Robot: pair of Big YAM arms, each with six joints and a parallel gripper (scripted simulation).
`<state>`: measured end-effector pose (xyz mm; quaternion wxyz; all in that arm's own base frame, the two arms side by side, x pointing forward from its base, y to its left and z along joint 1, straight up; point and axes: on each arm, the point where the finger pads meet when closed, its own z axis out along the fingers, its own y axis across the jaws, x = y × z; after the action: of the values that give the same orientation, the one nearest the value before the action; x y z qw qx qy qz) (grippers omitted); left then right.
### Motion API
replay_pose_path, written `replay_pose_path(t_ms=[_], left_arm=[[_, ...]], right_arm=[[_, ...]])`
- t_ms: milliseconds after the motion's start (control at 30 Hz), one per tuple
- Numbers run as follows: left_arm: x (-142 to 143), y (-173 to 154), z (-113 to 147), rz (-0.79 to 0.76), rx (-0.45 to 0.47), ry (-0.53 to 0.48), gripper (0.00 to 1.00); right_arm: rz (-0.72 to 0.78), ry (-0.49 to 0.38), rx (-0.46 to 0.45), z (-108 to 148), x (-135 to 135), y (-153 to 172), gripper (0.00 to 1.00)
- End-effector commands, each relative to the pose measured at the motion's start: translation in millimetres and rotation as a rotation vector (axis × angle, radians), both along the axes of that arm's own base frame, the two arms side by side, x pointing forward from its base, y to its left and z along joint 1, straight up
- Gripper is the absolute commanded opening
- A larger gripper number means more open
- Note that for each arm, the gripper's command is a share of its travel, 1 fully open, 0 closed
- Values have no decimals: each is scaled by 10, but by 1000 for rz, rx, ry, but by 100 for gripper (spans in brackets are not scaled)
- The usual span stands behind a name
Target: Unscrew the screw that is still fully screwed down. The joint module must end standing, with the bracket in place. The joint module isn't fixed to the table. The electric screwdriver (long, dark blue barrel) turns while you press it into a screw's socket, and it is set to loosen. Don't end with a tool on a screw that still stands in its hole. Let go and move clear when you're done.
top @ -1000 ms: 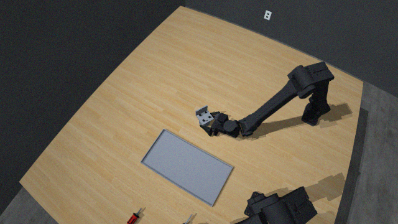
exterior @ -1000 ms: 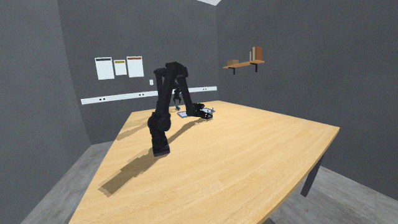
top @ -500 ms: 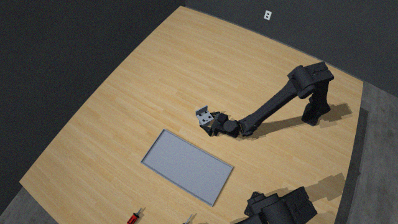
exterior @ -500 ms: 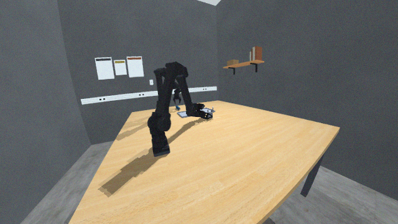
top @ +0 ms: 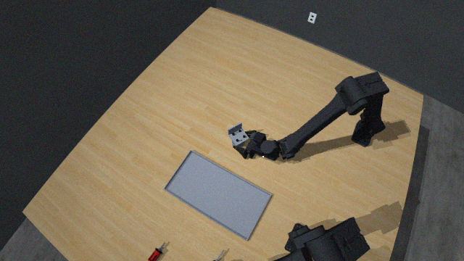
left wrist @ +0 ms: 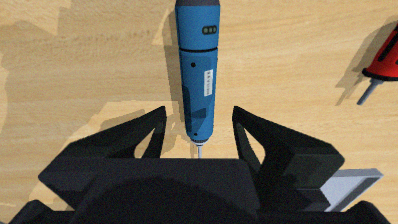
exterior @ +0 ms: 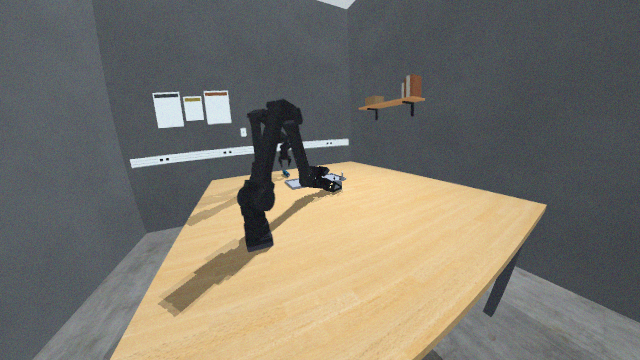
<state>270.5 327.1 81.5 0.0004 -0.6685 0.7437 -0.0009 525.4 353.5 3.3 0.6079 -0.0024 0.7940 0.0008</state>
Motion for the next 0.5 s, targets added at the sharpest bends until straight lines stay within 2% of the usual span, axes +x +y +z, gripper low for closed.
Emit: replay_pose_path(t_ms=[0,467], left_arm=[[68,102,111,16,27,-20,65],[68,102,111,16,27,-20,65]], right_arm=[[0,-19,12,37,138,100,86],[0,-13,7,24,135,104,86]])
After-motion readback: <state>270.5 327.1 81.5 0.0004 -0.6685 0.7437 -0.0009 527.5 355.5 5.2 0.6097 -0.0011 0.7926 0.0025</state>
